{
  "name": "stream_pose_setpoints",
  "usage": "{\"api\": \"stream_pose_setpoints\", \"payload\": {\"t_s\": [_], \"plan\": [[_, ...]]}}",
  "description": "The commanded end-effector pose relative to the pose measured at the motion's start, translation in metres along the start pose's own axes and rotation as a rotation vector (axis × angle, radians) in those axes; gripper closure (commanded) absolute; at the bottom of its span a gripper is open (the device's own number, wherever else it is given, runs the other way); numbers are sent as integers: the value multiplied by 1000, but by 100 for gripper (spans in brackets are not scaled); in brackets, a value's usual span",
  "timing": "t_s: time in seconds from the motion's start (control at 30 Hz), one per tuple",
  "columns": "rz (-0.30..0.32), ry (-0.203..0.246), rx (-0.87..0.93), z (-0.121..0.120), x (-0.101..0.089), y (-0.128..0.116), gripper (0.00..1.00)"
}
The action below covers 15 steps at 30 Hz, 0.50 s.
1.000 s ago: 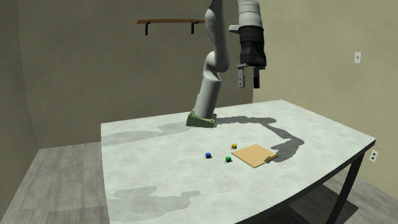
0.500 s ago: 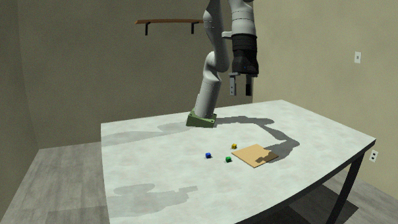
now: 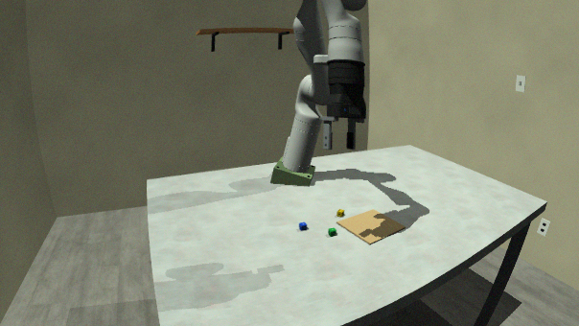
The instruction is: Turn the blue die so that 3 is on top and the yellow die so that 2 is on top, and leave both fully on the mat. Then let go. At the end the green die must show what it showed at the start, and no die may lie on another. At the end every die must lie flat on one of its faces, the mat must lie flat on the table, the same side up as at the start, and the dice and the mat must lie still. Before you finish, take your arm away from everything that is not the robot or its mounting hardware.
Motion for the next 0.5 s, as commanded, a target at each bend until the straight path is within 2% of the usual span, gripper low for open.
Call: {"api": "stream_pose_setpoints", "payload": {"t_s": [0.0, 0.17, 0.2, 0.43, 0.47], "plan": [[6, -13, 2, 0, 5, 3, 0], [6, -13, 2, 0, 5, 3, 0], [26, -26, 2, -4, 17, 14, 0], [26, -26, 2, -4, 17, 14, 0], [44, -38, 1, -6, 28, 25, 0]]}}
Point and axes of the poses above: the point where the finger pads meet when closed, its own x axis out along the fingers, its own z axis across the jaws, y = z × x, the point moved 7 cm from there along -x, back along the fingers, and after that the axes turned 12 degrees about -x, right-handed, at the moved point
